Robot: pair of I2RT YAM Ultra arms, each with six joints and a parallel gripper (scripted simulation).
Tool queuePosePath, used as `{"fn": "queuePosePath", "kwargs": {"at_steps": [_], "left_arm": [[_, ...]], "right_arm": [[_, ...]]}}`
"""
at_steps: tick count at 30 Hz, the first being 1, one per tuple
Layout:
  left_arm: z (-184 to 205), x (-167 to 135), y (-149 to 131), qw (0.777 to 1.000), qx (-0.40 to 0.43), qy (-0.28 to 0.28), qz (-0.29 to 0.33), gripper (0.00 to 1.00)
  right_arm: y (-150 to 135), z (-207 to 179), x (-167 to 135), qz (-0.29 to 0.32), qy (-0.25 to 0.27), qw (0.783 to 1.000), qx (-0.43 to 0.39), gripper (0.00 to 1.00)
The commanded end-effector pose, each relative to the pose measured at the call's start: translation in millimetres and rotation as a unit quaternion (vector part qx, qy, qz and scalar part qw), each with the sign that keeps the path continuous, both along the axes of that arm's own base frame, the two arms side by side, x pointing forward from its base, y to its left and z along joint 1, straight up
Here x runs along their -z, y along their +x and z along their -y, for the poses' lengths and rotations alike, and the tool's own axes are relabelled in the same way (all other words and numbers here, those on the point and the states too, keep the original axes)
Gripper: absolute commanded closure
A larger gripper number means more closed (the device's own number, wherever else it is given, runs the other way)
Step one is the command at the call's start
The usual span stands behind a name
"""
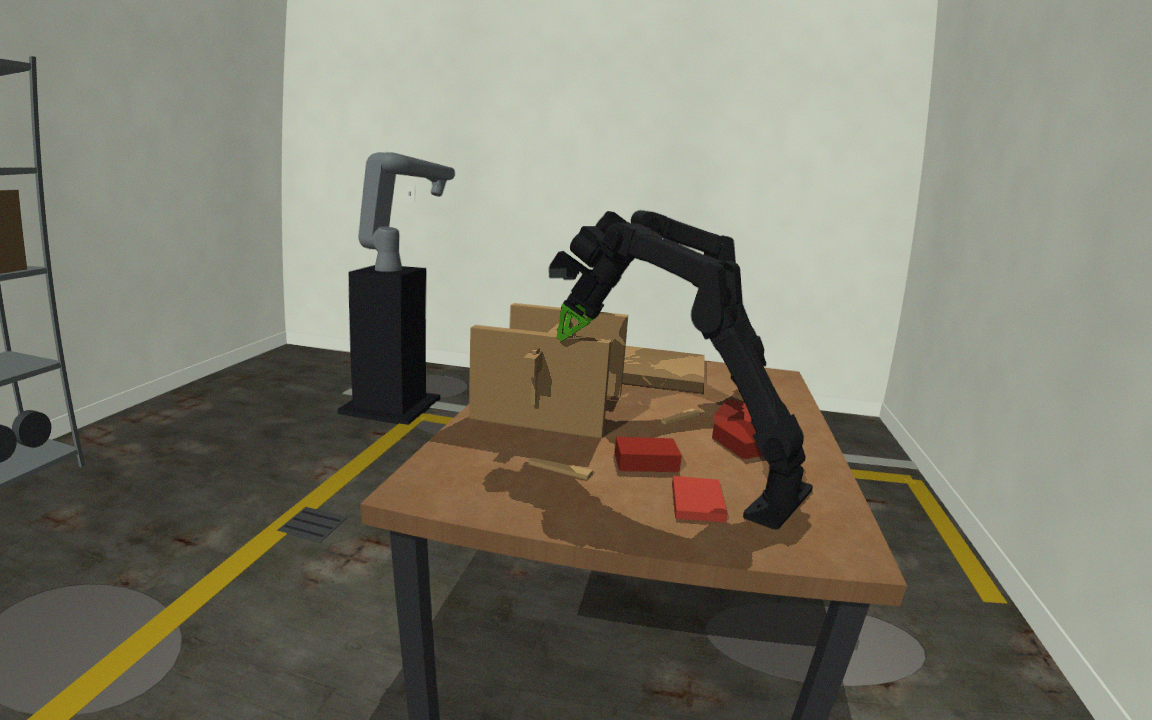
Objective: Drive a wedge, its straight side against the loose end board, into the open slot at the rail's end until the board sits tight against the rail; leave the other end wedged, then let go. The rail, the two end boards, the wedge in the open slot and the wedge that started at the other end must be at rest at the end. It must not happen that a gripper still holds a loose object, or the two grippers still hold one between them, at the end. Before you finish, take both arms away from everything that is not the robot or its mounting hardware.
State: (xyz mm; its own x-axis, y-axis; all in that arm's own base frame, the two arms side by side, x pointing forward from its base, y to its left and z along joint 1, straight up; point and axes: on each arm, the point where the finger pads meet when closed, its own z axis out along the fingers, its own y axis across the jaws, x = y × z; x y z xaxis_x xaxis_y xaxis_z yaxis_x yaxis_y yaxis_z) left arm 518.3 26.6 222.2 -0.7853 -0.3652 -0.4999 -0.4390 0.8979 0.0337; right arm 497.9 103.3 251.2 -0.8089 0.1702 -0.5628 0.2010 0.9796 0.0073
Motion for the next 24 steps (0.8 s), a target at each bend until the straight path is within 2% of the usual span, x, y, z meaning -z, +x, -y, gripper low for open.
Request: {"fn": "queuePosePath", "kwargs": {"at_steps": [1,4,6,9,10,11,13,20,21,22,23,24], "left_arm": [[-0.7,-39.6,3.5,0.999,-0.009,0.002,0.046,0.41],[-2.0,-41.2,4.5,0.999,-0.01,0.002,0.049,0.41],[0.8,-37.4,6.5,0.999,-0.005,0.002,0.047,0.41],[2.2,-39.7,6.5,0.999,-0.005,0.002,0.049,0.41],[4.0,-40.1,6.3,0.999,-0.005,0.003,0.049,0.41],[4.0,-40.4,6.2,0.999,-0.005,0.003,0.049,0.41],[5.1,-40.8,5.9,0.999,-0.004,0.004,0.049,0.41],[-1.6,-42.5,5.4,0.999,-0.011,0.005,0.051,0.41],[-3.2,-56.7,1.3,0.998,-0.013,0.004,0.066,0.41],[-2.4,-68.8,-1.0,0.997,-0.012,0.003,0.08,0.41],[-2.2,-57.9,2.8,0.998,-0.012,0.004,0.069,0.41],[-2.6,-70.4,-0.7,0.996,-0.012,0.004,0.083,0.41]], "right_arm": [[-2.8,3.4,-3.7,-0.007,-0.006,1.0,0.013,0.42],[-2.2,2.6,-12.6,0.006,-0.003,1.0,0.011,0.42],[-0.3,-4.2,-3.9,-0.002,-0.007,1.0,-0.001,0.42],[0.9,1.9,-7.1,0.003,-0.006,1.0,0.006,0.42],[-4.1,6.6,-27.6,0.024,0.0,1.0,0.011,0.42],[-0.3,5.6,-19.5,0.017,-0.002,1.0,0.011,0.42],[-4.4,5.5,-29.1,0.026,0.001,1.0,0.011,0.42],[-0.2,4.6,-23.3,0.023,0.0,1.0,0.012,0.42],[-0.3,3.6,-19.8,0.02,-0.002,1.0,0.01,0.42],[-1.9,5.6,-32.7,0.034,0.004,0.999,0.013,0.42],[0.2,4.9,-26.2,0.028,0.001,1.0,0.013,0.42],[1.2,5.0,-35.3,0.043,0.006,0.999,0.014,0.42]]}}
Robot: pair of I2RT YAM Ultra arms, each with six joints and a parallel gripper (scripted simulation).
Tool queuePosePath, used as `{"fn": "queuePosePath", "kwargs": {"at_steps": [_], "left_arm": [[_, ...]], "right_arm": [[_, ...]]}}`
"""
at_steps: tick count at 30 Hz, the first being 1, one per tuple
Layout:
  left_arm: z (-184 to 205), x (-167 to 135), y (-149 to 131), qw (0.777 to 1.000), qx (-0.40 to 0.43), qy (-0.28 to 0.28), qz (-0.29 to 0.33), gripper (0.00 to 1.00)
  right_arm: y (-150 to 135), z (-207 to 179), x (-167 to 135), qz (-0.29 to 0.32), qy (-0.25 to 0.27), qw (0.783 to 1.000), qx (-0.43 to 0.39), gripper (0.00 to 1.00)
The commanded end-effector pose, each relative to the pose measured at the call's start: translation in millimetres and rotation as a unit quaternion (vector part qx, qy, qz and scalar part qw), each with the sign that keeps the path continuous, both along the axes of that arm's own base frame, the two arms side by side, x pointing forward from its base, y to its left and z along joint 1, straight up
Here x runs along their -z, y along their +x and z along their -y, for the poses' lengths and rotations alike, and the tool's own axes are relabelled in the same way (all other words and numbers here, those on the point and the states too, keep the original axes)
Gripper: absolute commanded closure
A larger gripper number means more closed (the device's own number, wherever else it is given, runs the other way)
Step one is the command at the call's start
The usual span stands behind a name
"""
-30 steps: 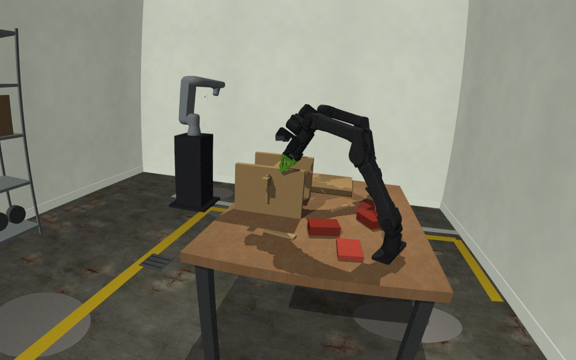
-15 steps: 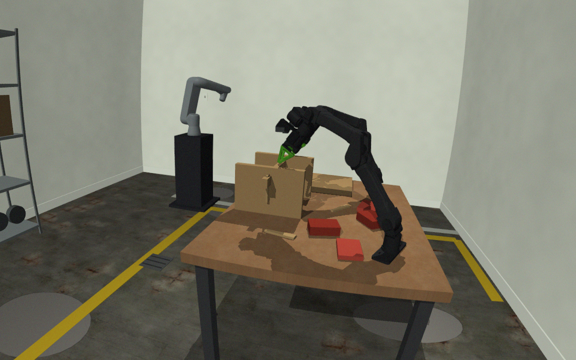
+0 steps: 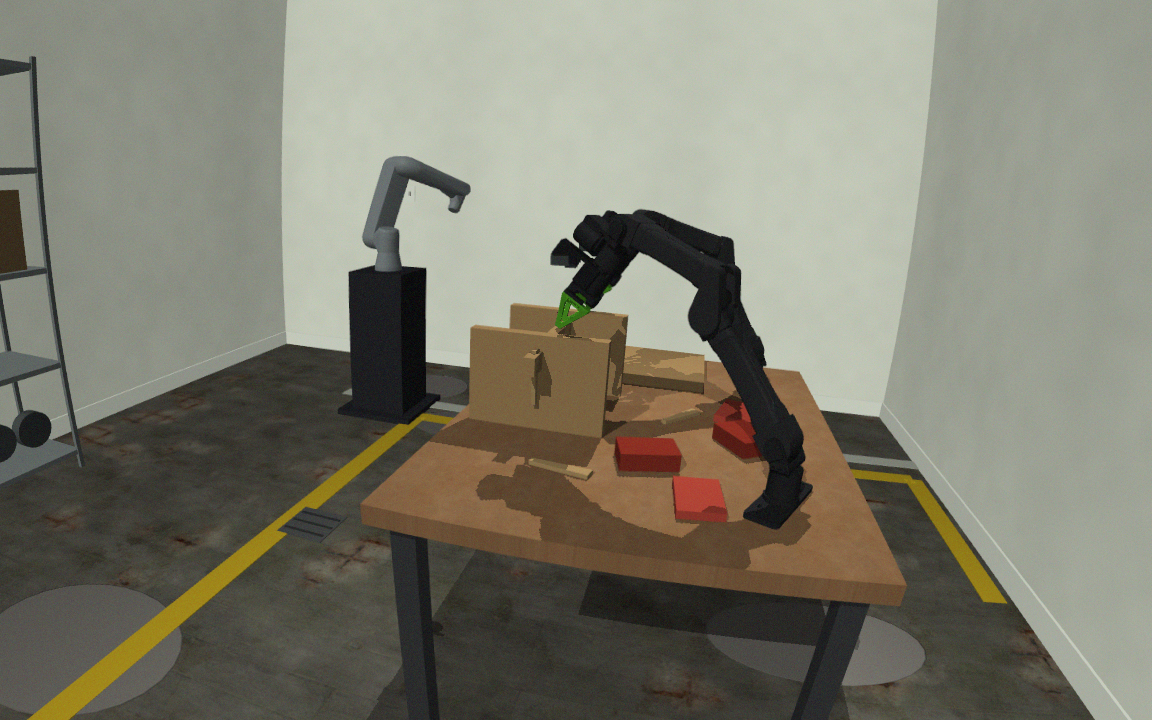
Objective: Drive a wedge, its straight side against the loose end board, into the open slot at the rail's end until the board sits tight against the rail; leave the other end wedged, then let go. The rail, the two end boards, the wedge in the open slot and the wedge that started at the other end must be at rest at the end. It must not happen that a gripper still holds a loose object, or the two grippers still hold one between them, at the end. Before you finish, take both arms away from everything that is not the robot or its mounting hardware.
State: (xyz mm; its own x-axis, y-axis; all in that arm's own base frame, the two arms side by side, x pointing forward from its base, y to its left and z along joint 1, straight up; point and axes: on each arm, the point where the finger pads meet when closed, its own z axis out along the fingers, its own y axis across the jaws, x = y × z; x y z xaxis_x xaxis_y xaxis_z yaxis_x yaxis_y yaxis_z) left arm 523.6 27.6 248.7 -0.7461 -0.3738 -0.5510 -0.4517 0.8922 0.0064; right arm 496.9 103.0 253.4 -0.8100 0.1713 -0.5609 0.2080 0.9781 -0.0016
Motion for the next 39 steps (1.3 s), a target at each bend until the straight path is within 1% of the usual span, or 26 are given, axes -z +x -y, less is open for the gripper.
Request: {"fn": "queuePosePath", "kwargs": {"at_steps": [1,2,3,4,5,6,7,39], "left_arm": [[-1.4,-30.0,-1.4,0.999,-0.006,0.003,0.036,0.41],[-1.3,-19.9,1.0,1.0,-0.006,0.004,0.025,0.41],[-1.7,-36.0,-6.9,0.999,-0.006,0.003,0.038,0.41],[-1.5,-35.2,-3.7,0.999,-0.006,0.003,0.042,0.41],[-1.3,-41.1,1.2,0.998,-0.006,0.002,0.058,0.41],[-1.5,-12.9,-2.0,1.0,-0.005,0.005,0.018,0.41],[-1.5,-19.4,-2.1,1.0,-0.005,0.004,0.027,0.41],[-1.6,0.6,-0.3,0.999,-0.005,0.004,0.033,0.41]], "right_arm": [[4.8,3.9,-20.6,0.031,0.005,0.999,0.009,0.42],[3.3,4.3,-17.7,0.024,0.003,1.0,0.009,0.42],[2.8,4.5,-17.2,0.023,0.002,1.0,0.009,0.42],[2.8,4.5,-17.2,0.023,0.002,1.0,0.009,0.42],[2.8,4.5,-17.3,0.023,0.002,1.0,0.009,0.42],[2.8,4.5,-17.3,0.023,0.002,1.0,0.009,0.42],[2.8,4.5,-17.3,0.023,0.002,1.0,0.009,0.42],[2.8,4.5,-17.3,0.023,0.002,1.0,0.009,0.42]]}}
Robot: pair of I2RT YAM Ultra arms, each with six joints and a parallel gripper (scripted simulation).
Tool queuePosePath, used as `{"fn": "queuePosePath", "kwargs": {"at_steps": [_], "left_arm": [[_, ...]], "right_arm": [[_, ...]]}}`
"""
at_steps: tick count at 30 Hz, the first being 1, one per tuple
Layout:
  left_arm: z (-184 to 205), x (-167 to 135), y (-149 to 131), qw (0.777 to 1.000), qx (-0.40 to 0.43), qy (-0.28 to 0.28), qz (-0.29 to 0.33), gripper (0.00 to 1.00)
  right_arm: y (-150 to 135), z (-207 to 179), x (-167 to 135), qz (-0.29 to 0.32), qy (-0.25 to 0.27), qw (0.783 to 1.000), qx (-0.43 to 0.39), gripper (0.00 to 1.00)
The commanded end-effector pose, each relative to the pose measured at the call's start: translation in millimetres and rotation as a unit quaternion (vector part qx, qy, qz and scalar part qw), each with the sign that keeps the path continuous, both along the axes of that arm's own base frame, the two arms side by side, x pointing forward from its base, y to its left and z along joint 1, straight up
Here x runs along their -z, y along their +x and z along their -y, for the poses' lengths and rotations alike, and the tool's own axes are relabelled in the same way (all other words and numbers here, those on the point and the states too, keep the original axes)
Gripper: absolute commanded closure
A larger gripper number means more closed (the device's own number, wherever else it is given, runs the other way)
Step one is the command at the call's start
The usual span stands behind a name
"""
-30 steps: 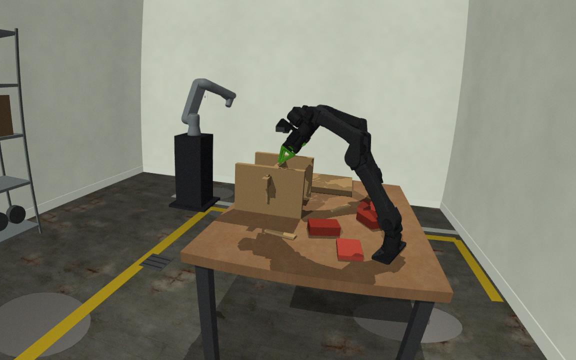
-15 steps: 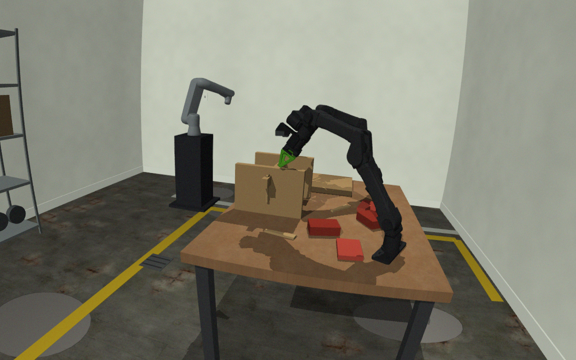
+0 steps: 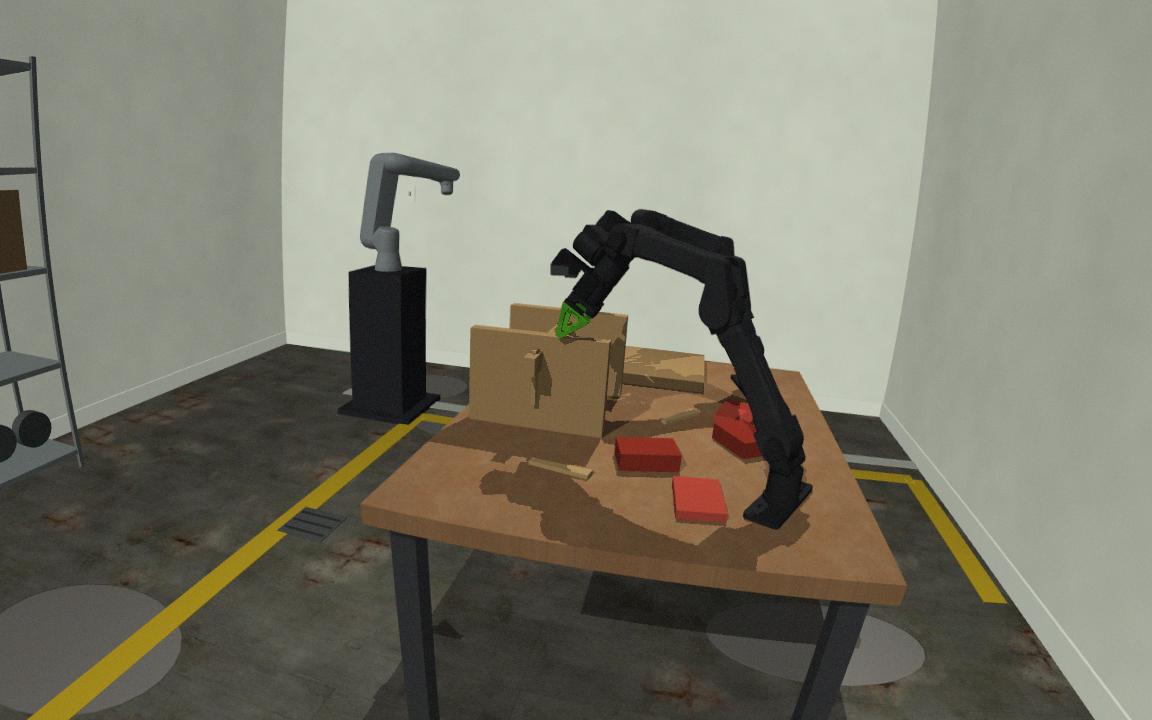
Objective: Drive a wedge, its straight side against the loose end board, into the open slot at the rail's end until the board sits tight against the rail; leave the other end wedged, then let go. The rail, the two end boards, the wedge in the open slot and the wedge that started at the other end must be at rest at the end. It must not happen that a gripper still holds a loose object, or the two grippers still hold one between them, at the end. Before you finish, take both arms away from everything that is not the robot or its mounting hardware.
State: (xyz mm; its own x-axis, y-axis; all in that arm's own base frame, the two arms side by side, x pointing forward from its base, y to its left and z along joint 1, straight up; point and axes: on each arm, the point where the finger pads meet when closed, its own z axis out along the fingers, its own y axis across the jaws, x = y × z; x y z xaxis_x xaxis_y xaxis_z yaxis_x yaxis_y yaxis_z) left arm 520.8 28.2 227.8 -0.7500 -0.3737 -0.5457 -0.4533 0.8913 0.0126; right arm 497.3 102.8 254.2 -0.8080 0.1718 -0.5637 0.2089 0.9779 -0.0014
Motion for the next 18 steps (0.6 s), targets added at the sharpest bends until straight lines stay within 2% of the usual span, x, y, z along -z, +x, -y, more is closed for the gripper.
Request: {"fn": "queuePosePath", "kwargs": {"at_steps": [1,18], "left_arm": [[-1.0,-19.5,2.6,0.999,-0.004,0.003,0.038,0.41],[-1.2,-4.2,3.1,0.999,-0.003,0.003,0.039,0.41]], "right_arm": [[2.4,4.3,-16.5,0.021,0.003,1.0,0.009,0.42],[2.4,4.3,-16.5,0.021,0.003,1.0,0.009,0.42]]}}
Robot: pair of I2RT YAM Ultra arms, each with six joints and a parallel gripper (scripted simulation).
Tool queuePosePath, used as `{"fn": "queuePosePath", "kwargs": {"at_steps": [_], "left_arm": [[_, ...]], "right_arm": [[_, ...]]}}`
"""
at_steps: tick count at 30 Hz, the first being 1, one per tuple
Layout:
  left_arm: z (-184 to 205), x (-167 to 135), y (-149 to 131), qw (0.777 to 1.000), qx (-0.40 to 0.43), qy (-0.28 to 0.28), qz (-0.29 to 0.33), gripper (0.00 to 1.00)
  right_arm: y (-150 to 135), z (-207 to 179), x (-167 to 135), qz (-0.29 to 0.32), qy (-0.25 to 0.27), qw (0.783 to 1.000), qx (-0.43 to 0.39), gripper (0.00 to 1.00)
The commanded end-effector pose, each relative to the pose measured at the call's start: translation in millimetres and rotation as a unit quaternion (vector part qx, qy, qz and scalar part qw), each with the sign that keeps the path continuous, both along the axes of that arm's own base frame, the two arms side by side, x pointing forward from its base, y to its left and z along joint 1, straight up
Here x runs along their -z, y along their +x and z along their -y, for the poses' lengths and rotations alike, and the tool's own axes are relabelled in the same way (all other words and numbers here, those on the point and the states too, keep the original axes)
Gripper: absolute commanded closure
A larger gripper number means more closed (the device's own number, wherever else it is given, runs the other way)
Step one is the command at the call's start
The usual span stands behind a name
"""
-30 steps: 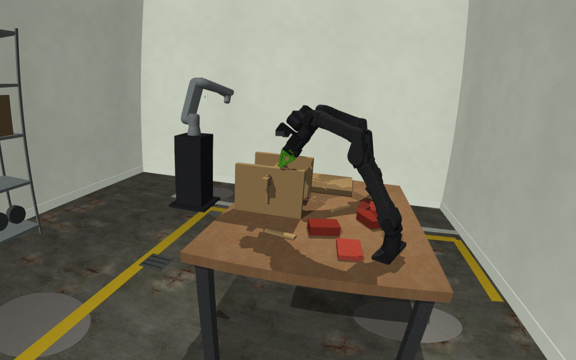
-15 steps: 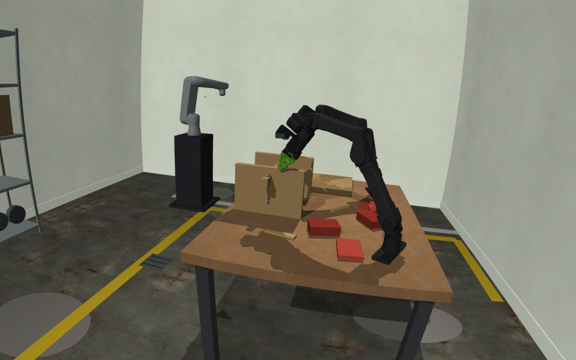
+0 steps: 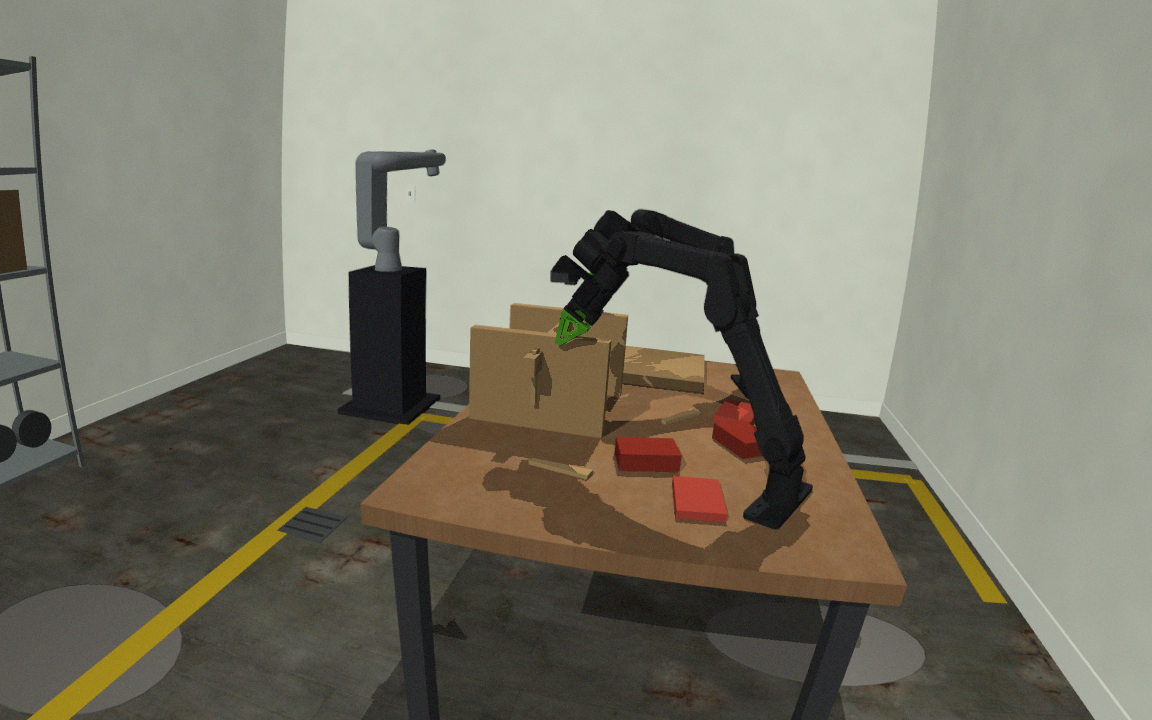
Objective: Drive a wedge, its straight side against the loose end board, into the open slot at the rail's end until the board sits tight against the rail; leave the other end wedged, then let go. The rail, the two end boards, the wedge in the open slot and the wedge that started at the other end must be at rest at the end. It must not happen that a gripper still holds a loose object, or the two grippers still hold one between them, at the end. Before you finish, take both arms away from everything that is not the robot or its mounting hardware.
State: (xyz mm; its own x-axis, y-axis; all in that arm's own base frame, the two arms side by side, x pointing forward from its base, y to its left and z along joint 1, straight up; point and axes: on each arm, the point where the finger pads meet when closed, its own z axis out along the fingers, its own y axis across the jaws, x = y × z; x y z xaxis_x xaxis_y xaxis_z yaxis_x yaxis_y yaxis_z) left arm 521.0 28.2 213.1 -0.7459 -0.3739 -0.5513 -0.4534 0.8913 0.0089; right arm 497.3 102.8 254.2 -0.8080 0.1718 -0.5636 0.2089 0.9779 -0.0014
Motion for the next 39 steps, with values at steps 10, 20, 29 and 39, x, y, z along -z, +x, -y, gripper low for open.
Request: {"fn": "queuePosePath", "kwargs": {"at_steps": [10,20,29,39], "left_arm": [[-1.2,-9.9,3.5,0.999,-0.003,0.003,0.037,0.41],[-1.1,-35.9,9.0,0.998,0.0,0.004,0.069,1.0],[-1.1,-36.1,9.0,0.998,0.0,0.004,0.069,1.0],[-1.1,-36.1,9.0,0.998,0.0,0.004,0.069,1.0]], "right_arm": [[2.4,4.3,-16.5,0.021,0.003,1.0,0.009,0.42],[2.4,4.3,-16.5,0.021,0.003,1.0,0.009,0.42],[-3.8,6.2,-7.0,0.009,-0.001,1.0,0.009,0.42],[-2.1,5.9,2.5,0.01,0.0,1.0,0.009,0.42]]}}
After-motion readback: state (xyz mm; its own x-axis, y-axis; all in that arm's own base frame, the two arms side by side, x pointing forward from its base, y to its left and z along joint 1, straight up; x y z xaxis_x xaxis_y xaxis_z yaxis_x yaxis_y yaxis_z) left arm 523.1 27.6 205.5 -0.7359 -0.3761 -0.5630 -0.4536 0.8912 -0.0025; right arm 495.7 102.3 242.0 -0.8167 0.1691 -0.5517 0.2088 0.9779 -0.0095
